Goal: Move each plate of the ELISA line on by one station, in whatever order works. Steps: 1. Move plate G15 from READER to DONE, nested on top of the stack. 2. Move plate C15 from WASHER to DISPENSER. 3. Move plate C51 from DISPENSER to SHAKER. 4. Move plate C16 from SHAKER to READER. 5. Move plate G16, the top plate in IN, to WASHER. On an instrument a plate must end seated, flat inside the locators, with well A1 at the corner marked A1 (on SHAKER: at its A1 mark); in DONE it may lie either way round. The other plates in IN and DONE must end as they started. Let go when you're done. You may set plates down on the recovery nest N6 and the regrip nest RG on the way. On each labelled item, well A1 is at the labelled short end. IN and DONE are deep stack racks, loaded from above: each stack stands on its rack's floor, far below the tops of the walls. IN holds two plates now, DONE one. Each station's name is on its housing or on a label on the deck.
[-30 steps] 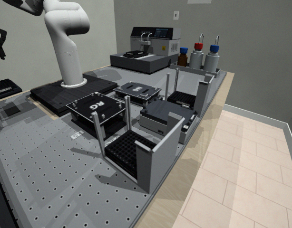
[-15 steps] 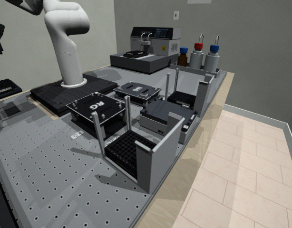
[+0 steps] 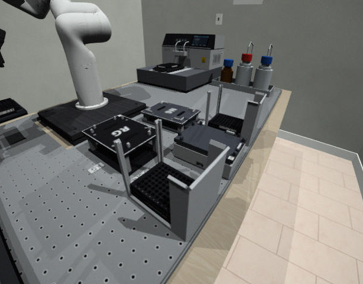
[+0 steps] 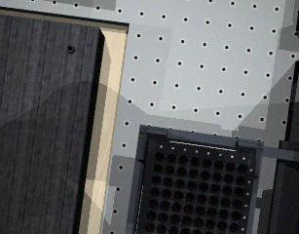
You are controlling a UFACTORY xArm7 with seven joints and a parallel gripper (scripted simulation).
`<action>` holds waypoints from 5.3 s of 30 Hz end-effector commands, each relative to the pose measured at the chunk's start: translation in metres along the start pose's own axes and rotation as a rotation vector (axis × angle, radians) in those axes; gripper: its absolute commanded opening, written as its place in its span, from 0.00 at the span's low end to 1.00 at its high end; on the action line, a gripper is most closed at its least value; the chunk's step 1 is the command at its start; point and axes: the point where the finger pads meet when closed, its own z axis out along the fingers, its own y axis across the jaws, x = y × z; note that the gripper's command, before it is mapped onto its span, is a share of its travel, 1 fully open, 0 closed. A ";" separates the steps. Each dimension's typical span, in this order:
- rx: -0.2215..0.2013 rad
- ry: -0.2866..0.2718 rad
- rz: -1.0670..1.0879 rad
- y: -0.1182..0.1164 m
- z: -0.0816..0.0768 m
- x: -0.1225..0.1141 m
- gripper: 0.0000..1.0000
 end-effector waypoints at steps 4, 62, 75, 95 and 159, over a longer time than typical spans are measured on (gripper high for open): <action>-0.002 0.000 -0.028 0.005 -0.001 0.017 1.00; -0.003 0.001 -0.551 0.037 -0.001 0.181 1.00; -0.002 0.002 -0.551 0.044 -0.001 0.217 1.00; -0.003 0.002 -0.725 0.054 -0.001 0.272 1.00; -0.004 0.001 -1.247 0.180 -0.002 0.335 1.00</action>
